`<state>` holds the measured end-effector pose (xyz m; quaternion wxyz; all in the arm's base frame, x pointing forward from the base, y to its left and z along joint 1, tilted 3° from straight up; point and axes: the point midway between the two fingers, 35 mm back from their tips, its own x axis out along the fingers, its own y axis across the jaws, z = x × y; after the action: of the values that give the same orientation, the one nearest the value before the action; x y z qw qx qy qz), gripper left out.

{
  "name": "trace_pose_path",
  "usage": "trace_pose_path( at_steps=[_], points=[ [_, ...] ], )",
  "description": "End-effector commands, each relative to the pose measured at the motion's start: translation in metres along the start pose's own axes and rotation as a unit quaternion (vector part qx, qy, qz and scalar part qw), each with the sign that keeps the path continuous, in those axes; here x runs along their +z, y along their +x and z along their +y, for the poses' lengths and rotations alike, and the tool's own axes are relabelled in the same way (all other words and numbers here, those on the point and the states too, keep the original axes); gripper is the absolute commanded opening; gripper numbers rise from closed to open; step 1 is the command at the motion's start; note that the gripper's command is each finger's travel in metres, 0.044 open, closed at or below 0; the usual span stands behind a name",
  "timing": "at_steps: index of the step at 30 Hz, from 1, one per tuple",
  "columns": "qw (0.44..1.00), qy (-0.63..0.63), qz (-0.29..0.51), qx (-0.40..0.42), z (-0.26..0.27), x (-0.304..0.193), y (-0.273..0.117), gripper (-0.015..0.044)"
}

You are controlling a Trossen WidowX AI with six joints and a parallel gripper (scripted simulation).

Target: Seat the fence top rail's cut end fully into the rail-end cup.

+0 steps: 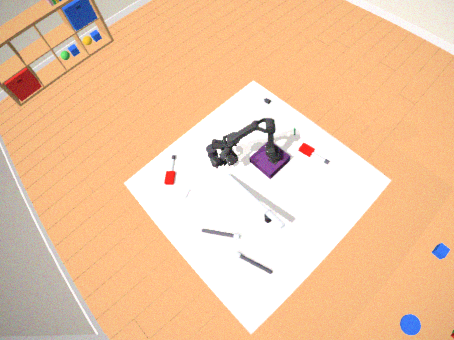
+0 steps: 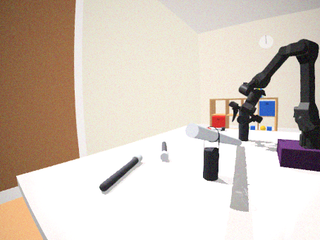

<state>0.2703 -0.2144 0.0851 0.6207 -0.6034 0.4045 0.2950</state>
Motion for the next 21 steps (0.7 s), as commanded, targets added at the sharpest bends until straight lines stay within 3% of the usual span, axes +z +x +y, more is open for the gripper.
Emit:
trace_pose_path(
  at_steps=[1, 3, 13, 21],
  points=[
    [1.000, -0.002, 0.002, -0.004, -0.007, 0.008, -0.009, 0.0394],
    [1.000, -0.002, 0.002, -0.004, -0.011, 0.015, -0.015, 0.0440],
    [1.000, 0.001, -0.003, -0.002, -0.018, 0.037, -0.030, 0.0440],
    [0.963, 0.271, 0.003, 0.005, -0.038, 0.079, -0.055, 0.0440]
  ],
)
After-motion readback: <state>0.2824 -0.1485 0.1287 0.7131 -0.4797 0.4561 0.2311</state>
